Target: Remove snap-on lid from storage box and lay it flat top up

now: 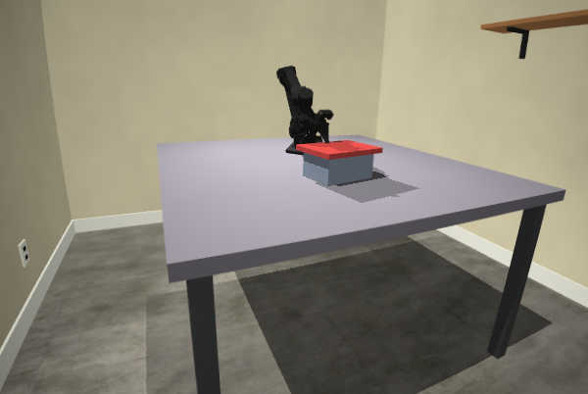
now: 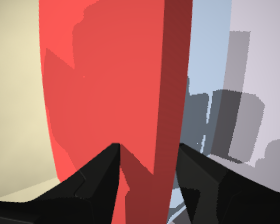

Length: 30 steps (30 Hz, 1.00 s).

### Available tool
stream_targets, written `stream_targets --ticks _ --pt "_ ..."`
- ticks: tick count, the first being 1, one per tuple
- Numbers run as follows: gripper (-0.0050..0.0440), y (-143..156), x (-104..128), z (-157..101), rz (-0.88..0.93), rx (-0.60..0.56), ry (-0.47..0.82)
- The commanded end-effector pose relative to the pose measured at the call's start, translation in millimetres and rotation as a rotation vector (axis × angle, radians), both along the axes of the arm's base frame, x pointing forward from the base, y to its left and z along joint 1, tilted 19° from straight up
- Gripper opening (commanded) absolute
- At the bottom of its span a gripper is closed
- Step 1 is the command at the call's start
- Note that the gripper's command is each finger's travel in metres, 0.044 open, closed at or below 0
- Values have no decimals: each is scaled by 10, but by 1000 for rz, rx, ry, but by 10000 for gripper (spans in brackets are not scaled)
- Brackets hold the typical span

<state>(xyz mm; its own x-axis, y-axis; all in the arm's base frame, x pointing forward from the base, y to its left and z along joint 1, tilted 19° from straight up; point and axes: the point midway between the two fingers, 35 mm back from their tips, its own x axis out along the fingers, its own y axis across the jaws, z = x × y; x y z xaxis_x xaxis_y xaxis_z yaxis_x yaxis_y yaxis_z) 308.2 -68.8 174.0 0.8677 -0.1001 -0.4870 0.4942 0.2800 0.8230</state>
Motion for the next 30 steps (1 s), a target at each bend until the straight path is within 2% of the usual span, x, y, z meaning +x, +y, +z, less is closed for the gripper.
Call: stream_targets --ticks 1,5,19,25,30 --pt "94 1 4 -2 -1 4 -1" --pt "0 1 4 -2 -1 4 -1" --pt "-5 7 -6 25 0 0 0" --pt "-50 10 -9 36 0 0 0" --pt "-50 13 -12 45 0 0 0"
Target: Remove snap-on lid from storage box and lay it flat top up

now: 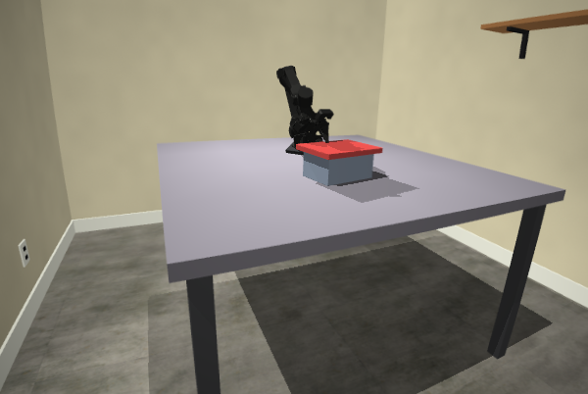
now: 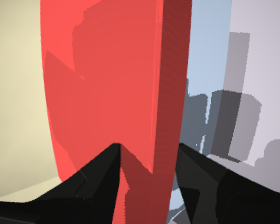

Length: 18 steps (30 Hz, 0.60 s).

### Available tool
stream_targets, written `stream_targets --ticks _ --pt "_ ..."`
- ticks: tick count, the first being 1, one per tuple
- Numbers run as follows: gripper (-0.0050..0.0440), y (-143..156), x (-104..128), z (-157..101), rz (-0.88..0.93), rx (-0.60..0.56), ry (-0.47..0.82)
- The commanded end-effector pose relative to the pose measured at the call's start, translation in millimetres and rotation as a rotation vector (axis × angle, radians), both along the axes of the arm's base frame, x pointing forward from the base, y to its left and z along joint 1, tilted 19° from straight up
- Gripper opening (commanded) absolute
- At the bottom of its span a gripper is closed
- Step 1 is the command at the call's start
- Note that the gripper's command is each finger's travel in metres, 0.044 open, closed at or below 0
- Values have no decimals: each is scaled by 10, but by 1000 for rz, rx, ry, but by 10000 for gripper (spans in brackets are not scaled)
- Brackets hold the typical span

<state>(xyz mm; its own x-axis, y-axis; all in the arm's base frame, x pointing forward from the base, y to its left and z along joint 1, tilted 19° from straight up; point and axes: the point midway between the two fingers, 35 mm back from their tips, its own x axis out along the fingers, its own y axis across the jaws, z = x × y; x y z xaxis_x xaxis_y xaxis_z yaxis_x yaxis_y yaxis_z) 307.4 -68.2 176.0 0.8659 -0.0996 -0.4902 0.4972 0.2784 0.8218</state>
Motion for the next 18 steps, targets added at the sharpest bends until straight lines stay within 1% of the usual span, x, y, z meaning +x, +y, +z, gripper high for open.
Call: stream_targets --ticks 1,18 --pt "-50 7 -5 25 0 -1 -4" --pt "-50 19 -20 55 0 -1 -4"
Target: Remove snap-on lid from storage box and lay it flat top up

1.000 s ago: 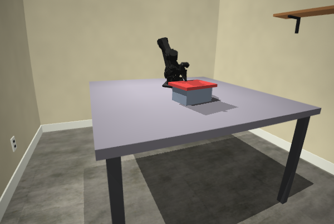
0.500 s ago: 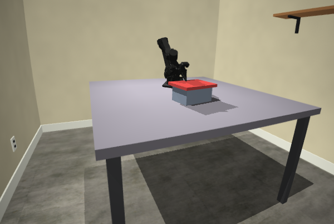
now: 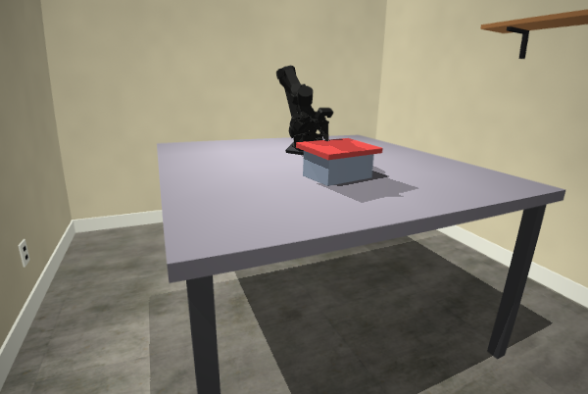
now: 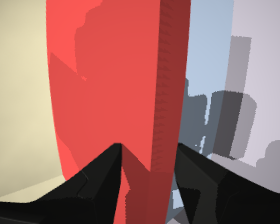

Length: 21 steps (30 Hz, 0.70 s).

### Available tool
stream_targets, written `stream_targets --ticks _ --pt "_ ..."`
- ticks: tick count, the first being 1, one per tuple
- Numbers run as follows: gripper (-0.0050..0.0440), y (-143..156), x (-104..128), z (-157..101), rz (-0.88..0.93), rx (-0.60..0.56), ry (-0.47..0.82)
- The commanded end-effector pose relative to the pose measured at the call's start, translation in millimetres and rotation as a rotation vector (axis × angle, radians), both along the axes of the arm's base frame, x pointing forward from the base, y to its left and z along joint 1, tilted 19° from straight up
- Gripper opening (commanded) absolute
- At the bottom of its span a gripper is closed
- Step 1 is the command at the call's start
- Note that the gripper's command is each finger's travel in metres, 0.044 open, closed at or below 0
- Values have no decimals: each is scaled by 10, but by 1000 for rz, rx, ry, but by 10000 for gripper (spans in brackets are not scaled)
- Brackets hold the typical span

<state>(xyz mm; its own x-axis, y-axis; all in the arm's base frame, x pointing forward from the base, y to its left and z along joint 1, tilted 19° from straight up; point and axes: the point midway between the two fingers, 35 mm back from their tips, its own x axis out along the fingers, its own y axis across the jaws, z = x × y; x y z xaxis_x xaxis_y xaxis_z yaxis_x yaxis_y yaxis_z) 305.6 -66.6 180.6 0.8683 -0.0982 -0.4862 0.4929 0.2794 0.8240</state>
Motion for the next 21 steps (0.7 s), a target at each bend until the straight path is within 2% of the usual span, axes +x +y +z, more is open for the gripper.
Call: stream_targets --ticks 1,21 --pt "-50 3 -2 8 -2 -1 1" --pt "-50 14 3 52 -2 -1 1"
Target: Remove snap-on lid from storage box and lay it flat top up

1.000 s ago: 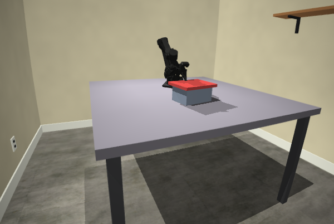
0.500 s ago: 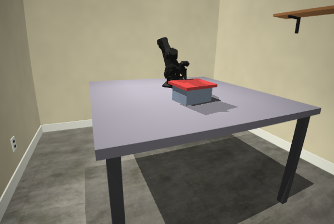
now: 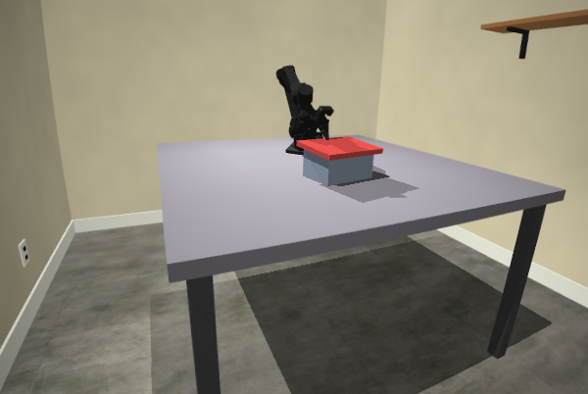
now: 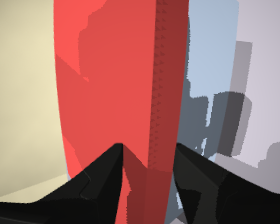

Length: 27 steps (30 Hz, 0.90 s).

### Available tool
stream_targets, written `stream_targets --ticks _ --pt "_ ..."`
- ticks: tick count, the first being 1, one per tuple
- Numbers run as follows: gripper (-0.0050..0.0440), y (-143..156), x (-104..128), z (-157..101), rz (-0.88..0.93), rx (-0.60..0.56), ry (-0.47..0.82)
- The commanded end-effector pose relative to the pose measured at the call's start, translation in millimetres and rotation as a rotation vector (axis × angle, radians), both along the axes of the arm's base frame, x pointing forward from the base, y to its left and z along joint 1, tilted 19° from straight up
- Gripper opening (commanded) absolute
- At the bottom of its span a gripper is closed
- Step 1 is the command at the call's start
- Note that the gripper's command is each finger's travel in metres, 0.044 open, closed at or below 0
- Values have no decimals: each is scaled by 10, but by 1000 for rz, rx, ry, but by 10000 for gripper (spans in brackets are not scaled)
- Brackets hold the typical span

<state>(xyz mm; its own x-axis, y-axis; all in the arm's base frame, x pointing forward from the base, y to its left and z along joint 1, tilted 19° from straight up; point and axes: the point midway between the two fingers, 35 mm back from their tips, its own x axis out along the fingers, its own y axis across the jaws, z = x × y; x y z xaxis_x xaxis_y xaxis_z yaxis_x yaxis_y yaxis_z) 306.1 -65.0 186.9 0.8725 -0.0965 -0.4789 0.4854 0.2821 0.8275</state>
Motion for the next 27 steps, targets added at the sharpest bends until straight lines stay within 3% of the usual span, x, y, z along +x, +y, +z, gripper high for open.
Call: stream_targets --ticks 1,27 --pt "-50 -2 3 -8 -4 1 9" --pt "-50 5 23 15 0 0 -2"
